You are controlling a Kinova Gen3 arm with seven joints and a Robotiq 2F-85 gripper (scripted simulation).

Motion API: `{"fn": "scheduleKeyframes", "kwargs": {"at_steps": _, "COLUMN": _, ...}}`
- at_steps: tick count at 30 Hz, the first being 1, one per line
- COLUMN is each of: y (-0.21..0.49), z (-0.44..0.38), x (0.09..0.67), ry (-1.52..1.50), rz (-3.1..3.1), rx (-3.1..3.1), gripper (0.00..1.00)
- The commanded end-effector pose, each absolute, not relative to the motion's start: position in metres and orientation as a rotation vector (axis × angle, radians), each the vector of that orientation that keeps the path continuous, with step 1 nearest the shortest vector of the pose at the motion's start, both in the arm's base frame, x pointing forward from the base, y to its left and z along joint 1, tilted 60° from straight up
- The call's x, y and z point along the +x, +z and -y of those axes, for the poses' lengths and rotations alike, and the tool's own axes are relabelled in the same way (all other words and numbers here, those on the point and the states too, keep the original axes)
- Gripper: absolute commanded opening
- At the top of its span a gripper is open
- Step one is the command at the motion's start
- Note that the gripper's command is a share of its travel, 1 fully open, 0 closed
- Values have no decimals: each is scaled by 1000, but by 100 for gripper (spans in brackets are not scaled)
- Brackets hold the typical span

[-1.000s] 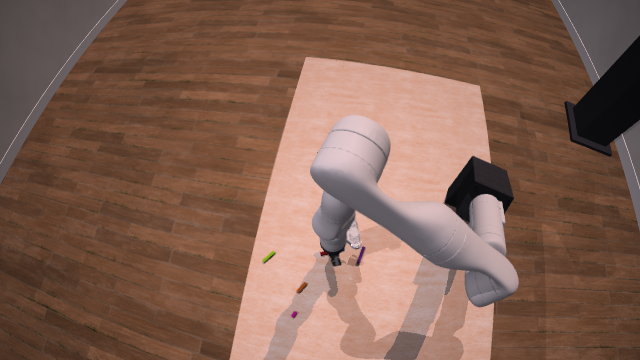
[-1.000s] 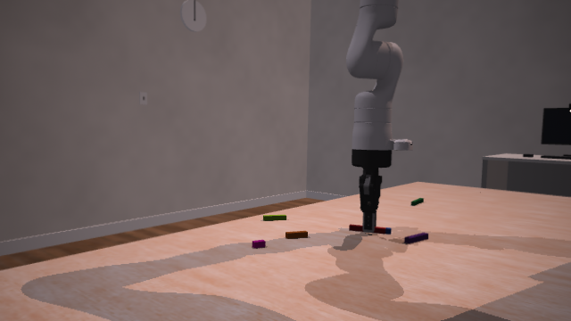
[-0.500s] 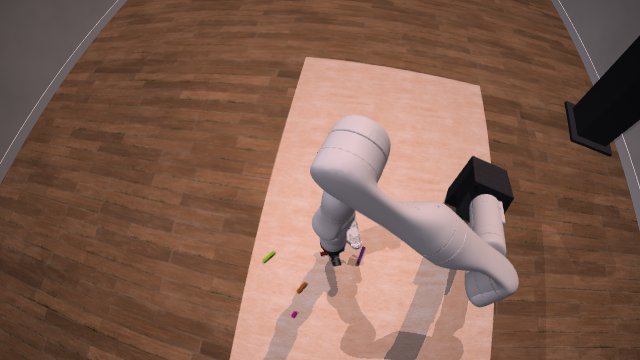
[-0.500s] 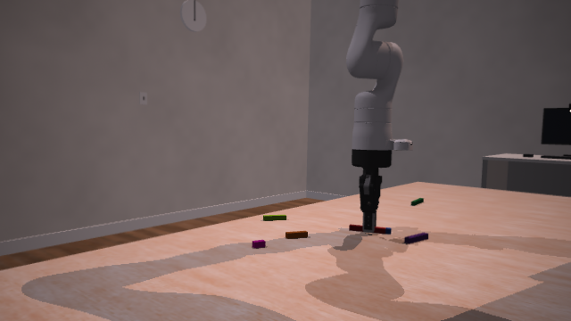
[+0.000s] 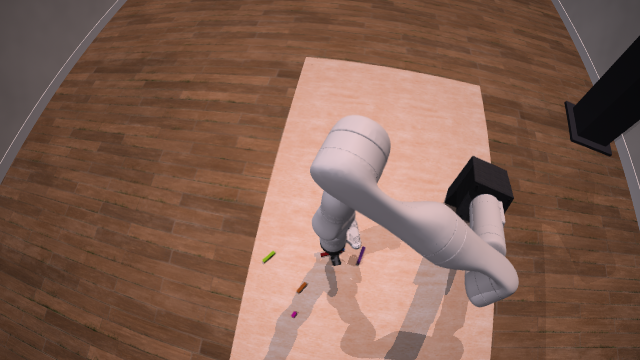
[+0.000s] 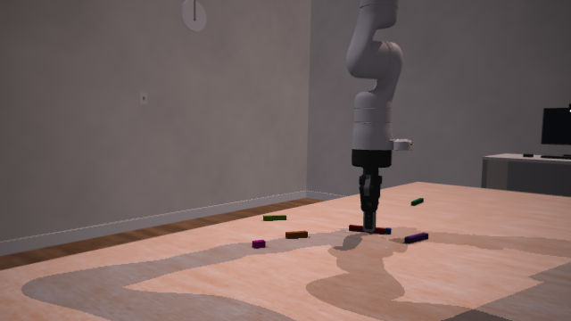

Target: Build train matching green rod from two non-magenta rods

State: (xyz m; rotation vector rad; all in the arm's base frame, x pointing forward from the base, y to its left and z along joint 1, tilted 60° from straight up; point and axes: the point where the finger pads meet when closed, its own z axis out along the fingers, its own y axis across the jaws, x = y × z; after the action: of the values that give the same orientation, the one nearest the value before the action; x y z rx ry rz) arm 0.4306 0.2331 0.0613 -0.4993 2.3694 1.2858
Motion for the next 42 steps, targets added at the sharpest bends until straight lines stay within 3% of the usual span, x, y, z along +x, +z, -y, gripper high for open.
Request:
{"fn": "scheduleKeyframes", "kwargs": {"at_steps": 1, "y": 61, "z": -233, "x": 435, "ry": 1283, "rz": -2372, "rx": -482, "gripper": 5}}
{"fn": "scheduleKeyframes", "kwargs": {"at_steps": 28, "y": 61, "z": -232, "x": 434, "ry": 1283, "rz": -2372, "rx": -482, "gripper": 5}}
{"fn": "scheduleKeyframes", "kwargs": {"at_steps": 42, "y": 93, "z": -178, "x": 422, "ry": 1284, "rz": -2372, "rx": -481, "gripper": 5}}
